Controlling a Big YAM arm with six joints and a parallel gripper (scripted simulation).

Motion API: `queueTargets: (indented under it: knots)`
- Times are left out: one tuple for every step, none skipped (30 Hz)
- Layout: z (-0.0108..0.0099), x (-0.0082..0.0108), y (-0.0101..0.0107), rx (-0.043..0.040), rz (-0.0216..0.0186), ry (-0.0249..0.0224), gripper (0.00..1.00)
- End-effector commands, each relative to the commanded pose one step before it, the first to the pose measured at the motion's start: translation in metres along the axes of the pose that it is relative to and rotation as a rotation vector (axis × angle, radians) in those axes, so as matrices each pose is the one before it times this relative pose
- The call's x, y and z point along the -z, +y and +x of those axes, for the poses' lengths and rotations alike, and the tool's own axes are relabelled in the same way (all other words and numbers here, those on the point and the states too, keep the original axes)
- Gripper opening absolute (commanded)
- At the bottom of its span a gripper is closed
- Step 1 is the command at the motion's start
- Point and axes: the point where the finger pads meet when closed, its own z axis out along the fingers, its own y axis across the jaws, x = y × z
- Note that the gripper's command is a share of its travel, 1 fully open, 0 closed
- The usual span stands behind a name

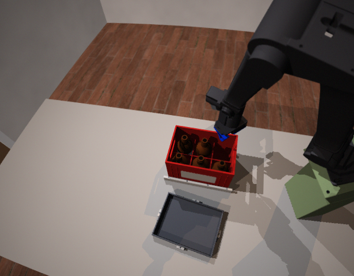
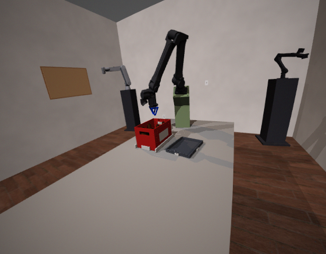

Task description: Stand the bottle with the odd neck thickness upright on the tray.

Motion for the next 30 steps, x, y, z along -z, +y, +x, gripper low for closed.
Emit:
queueTargets:
  knots:
    - [-0.00324, -0.00627, 0.00402, 0.00148, -0.00368, -0.00044, 0.61]
    - [-0.00039, -0.00080, -0.00006, -0.00019, -0.00002, -0.00069, 0.61]
    - [-0.00055, -0.00075, -0.00030, -0.00076, 0.00029, -0.00118, 0.61]
    - [-0.00025, -0.00105, 0.00019, 0.00048, -0.00019, -0.00029, 0.61]
    - [0.00000, -0.00129, 0.00058, 0.00142, -0.00066, 0.00042, 0.61]
    - [-0.00041, -0.00111, 0.00017, 0.00033, -0.00031, -0.00057, 0.61]
    - [-0.00047, -0.00115, 0.00017, 0.00038, -0.00024, -0.00068, 0.61]
    - [-0.00047, -0.00120, 0.00017, 0.00038, -0.00024, -0.00070, 0.61]
    - [-0.00047, -0.00124, 0.00018, 0.00038, -0.00026, -0.00070, 0.61]
    - [-0.00056, -0.00127, 0.00022, 0.00046, -0.00033, -0.00083, 0.61]
    - [0.00000, 0.00000, 0.00000, 0.00000, 0.00000, 0.00000, 0.61]
    - [0.00000, 0.00000, 0.00000, 0.00000, 0.00000, 0.00000, 0.61]
    - [-0.00258, 0.00023, -0.00287, -0.00748, 0.00213, -0.00636, 0.61]
    - [0.00156, -0.00250, 0.00205, 0.00563, -0.00129, 0.00401, 0.61]
    - [0.00074, -0.00185, 0.00083, 0.00205, -0.00114, 0.00196, 0.61]
    - [0.00012, -0.00143, -0.00009, -0.00013, -0.00003, 0.00025, 0.61]
    - [0.00011, -0.00144, -0.00012, -0.00013, 0.00014, 0.00017, 0.61]
    - [0.00012, -0.00144, -0.00011, -0.00013, 0.00011, 0.00018, 0.61]
    - [0.00012, -0.00143, -0.00011, -0.00013, 0.00008, 0.00020, 0.61]
    - [0.00011, -0.00141, -0.00010, -0.00012, 0.00007, 0.00020, 0.61]
    - [0.00011, -0.00139, -0.00010, -0.00012, 0.00006, 0.00020, 0.61]
    - [0.00012, -0.00136, -0.00010, -0.00012, 0.00005, 0.00020, 0.61]
    - [0.00011, -0.00133, -0.00009, -0.00012, 0.00003, 0.00020, 0.61]
    - [0.00007, -0.00127, -0.00014, -0.00024, 0.00008, 0.00010, 0.61]
    - [-0.00014, -0.00108, -0.00044, -0.00098, 0.00036, -0.00046, 0.61]
    - [0.00007, -0.00118, -0.00013, -0.00021, 0.00009, 0.00009, 0.61]
    - [0.00027, -0.00126, 0.00017, 0.00051, -0.00024, 0.00064, 0.61]
    - [0.00000, 0.00000, 0.00000, 0.00000, 0.00000, 0.00000, 0.61]
    - [0.00000, 0.00000, 0.00000, 0.00000, 0.00000, 0.00000, 0.61]
    - [-0.00169, 0.00018, -0.00262, -0.00663, 0.00188, -0.00438, 0.61]
